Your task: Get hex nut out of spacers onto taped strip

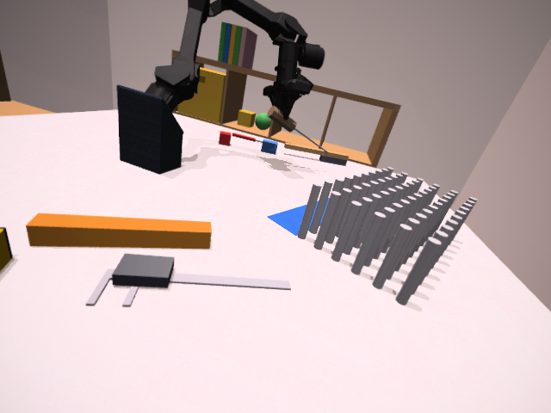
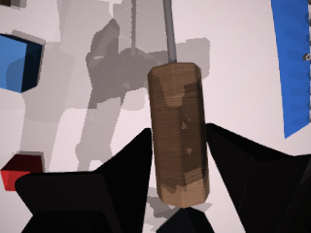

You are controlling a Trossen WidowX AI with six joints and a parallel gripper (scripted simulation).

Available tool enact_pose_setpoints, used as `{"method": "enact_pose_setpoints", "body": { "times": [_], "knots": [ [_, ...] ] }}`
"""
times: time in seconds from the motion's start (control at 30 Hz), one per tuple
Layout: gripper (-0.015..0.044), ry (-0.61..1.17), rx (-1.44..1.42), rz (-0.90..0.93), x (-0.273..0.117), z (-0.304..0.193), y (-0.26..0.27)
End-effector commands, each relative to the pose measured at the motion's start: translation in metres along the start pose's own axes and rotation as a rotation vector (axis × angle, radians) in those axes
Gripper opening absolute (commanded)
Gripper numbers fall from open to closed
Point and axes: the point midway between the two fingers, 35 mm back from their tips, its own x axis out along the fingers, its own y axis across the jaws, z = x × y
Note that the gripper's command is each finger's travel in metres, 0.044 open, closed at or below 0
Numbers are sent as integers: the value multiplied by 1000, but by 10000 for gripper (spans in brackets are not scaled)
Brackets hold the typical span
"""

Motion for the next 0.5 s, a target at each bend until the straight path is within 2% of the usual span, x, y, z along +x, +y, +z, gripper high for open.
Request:
{"method": "enact_pose_setpoints", "body": {
  "times": [0.0,0.47],
  "knots": [
    [0,-14,-121,33,-4,5,11],
    [0,-61,-552,142,-10,14,44]
  ]
}}
